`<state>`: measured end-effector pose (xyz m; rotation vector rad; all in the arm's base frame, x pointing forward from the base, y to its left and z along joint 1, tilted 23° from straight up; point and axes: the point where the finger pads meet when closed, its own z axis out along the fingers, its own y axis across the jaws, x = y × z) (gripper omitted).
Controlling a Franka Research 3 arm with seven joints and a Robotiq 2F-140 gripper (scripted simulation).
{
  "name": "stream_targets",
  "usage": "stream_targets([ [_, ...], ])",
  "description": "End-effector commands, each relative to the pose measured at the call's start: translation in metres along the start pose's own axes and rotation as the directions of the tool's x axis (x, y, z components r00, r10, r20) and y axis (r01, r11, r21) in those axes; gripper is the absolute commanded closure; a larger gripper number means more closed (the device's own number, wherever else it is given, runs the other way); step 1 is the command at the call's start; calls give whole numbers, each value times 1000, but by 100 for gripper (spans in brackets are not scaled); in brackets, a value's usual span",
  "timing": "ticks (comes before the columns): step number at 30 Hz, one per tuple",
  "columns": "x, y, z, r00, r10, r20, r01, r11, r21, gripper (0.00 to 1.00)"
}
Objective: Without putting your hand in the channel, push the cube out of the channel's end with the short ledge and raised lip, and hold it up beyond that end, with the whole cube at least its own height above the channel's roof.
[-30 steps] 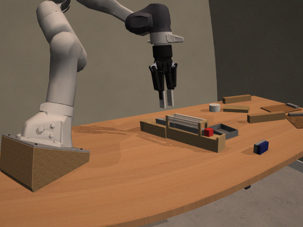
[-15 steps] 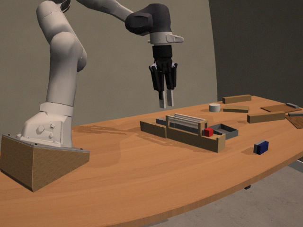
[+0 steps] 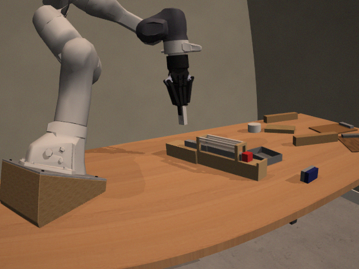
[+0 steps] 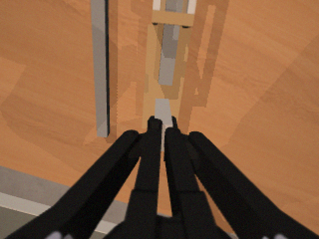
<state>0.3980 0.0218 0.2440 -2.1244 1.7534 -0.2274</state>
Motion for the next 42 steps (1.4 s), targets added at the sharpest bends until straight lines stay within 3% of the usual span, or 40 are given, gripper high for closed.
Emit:
stream_targets([
  [1,-5,4,16,998,64,8,-64,998,-7,100],
  [6,-5,4,42,998,64,8,-64,998,-7,100],
  [14,-5,4,45,998,64,8,-64,998,-7,100],
  [24,-6,4,66,998,64,8,-64,998,-7,100],
  [42,5,4,69,998,64,8,-64,998,-7,100],
])
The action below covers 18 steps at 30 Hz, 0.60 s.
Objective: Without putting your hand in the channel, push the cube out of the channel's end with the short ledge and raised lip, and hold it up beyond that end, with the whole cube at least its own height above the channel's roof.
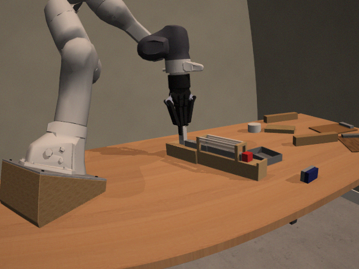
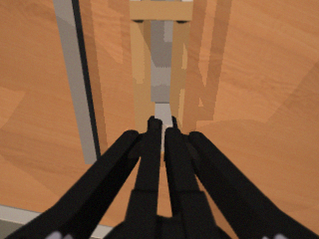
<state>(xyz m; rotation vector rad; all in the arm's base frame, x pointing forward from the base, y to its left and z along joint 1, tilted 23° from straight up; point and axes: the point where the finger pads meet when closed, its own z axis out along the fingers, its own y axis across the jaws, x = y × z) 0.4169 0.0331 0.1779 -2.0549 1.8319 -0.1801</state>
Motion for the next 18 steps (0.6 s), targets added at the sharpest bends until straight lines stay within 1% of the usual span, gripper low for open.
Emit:
stream_targets([
  [1,5,-2,-1,1000,-16,-5,16,1000,6,100],
  [18,20,-3,-1,1000,-16,-5,16,1000,6,100],
])
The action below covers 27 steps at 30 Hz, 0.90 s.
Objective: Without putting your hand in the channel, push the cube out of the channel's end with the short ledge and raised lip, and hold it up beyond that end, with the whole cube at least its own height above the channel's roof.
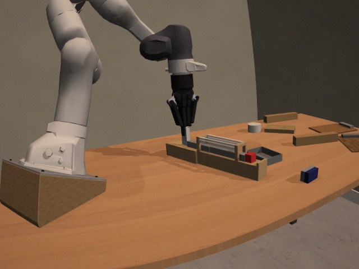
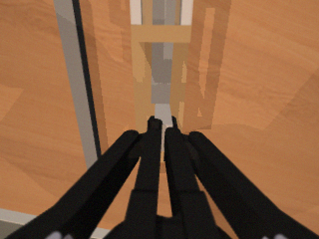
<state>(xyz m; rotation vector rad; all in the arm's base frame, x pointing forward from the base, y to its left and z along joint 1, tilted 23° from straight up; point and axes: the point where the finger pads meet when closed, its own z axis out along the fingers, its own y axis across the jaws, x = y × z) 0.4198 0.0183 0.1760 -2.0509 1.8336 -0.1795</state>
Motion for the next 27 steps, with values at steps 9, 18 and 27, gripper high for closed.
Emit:
stream_targets([
  [9,9,-2,-7,1000,-18,-6,19,1000,5,100],
  [18,9,-2,-68,1000,-18,-6,19,1000,5,100],
  [27,9,-2,-71,1000,-18,-6,19,1000,5,100],
])
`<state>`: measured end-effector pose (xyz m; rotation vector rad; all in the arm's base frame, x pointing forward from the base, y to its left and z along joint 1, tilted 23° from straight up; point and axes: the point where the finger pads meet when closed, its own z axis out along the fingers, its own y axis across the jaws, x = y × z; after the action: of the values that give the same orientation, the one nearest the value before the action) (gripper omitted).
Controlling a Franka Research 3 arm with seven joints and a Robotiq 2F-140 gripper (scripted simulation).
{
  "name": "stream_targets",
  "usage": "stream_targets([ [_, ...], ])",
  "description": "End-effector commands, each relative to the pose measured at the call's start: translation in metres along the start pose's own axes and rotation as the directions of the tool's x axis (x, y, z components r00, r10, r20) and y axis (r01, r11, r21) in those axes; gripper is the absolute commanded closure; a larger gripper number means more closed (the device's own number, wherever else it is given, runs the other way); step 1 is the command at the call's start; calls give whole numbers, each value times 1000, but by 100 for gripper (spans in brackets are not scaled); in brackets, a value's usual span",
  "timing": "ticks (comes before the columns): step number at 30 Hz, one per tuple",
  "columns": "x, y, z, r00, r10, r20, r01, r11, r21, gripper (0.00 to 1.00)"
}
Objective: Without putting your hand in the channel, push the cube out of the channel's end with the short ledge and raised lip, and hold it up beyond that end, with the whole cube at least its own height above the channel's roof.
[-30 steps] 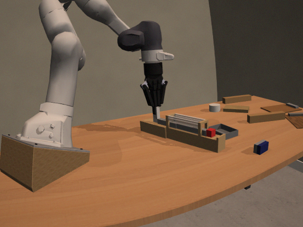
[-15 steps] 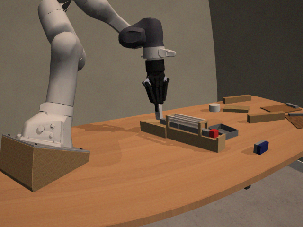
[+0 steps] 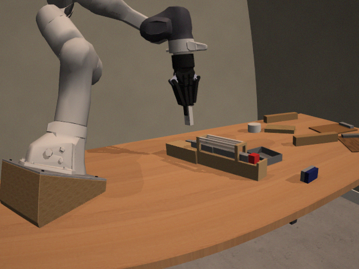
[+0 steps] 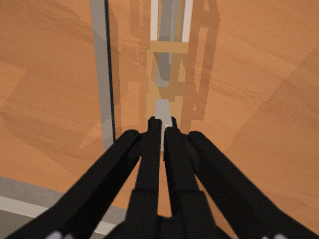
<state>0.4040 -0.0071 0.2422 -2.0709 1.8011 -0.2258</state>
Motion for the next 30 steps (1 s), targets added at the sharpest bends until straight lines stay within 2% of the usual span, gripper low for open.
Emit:
stream_targets([
  [1,-3,6,0,1000,14,11,-14,1000,-18,100],
  [27,-3,6,0,1000,14,11,-14,1000,-18,100],
  [30,3,2,-1,1000,11,18,-11,1000,-16,100],
])
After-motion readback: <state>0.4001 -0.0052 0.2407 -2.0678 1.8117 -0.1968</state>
